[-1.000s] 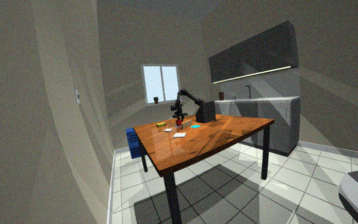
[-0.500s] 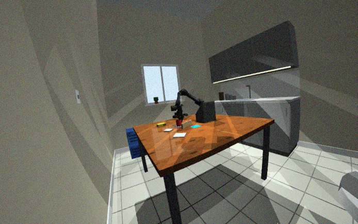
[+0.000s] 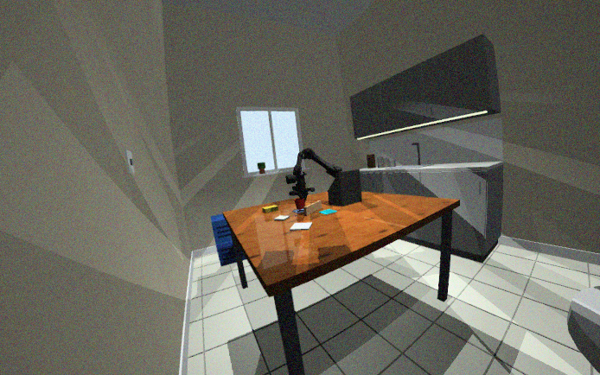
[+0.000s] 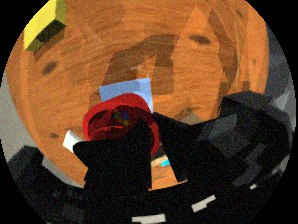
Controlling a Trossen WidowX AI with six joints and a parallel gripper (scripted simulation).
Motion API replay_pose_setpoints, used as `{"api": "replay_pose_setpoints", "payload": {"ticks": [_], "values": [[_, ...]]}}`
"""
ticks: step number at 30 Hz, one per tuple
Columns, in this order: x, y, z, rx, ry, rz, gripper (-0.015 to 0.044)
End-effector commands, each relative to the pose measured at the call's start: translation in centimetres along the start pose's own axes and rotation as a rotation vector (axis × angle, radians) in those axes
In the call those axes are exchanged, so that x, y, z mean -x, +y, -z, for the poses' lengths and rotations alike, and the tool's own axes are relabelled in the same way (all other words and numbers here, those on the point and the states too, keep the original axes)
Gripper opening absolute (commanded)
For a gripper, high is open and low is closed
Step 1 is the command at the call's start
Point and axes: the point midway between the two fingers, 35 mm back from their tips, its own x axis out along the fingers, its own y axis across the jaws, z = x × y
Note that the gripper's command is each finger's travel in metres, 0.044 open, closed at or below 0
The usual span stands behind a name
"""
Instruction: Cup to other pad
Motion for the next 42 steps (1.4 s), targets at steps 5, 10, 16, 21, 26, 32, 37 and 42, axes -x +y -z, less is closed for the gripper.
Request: {"api": "replay_pose_setpoints", "payload": {"ticks": [5,10,16,21,26,32,37,42], "values": [[3.3,0.3,0.1,-0.005,0.002,-0.011,0.0000],[5.2,0.3,0.2,-0.004,0.002,-0.011,0.0000],[6.5,0.1,0.4,-0.003,0.001,-0.011,0.0000],[6.3,0.1,0.5,0.001,0.007,-0.010,0.0000],[6.3,0.1,0.5,0.001,0.007,-0.010,0.0000],[6.3,0.1,0.5,0.001,0.007,-0.010,0.0000],[6.3,0.0,0.6,0.001,0.007,-0.010,0.0000],[6.3,-0.5,1.7,0.000,0.006,-0.010,0.0000]]}}
